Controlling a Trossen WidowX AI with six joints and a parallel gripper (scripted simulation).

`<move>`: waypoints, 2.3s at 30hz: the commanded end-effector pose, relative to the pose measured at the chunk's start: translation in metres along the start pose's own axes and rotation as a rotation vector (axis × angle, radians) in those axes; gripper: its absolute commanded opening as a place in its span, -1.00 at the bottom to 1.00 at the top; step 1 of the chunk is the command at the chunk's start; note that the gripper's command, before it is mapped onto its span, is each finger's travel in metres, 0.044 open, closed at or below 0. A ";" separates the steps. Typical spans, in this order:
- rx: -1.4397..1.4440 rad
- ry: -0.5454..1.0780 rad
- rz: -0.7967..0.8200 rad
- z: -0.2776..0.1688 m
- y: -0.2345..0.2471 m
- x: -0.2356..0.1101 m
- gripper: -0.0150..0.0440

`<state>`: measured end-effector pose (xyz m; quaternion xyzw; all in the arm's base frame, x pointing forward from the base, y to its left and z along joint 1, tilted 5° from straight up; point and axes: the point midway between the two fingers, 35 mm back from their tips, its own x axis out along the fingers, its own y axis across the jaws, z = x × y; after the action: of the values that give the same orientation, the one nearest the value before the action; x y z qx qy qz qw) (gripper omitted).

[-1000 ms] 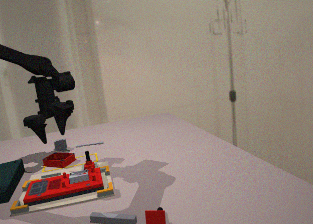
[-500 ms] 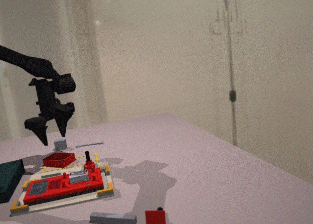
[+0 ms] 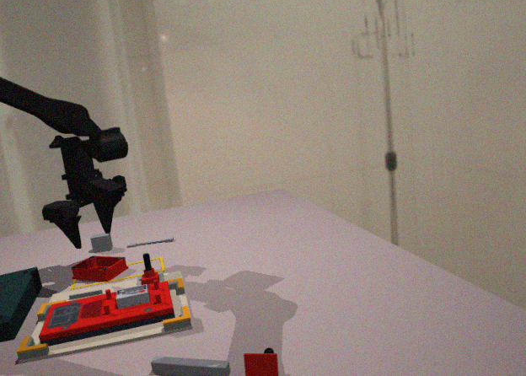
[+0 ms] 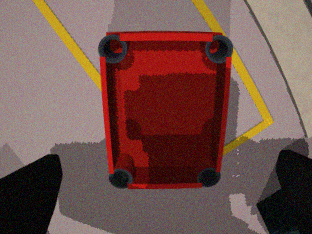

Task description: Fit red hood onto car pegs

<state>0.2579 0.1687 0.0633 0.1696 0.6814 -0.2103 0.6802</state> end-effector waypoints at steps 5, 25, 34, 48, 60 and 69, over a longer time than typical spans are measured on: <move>0.005 0.007 -0.001 -0.001 0.000 0.006 1.00; 0.005 0.007 -0.001 -0.002 0.000 0.017 1.00; 0.005 0.007 -0.001 -0.002 0.000 0.022 1.00; 0.005 0.007 -0.001 -0.002 0.000 0.030 1.00; 0.005 0.007 -0.001 -0.002 0.000 0.037 1.00; 0.005 0.007 -0.001 -0.002 0.000 0.041 1.00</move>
<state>0.2570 0.1674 0.0249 0.1699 0.6816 -0.2112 0.6797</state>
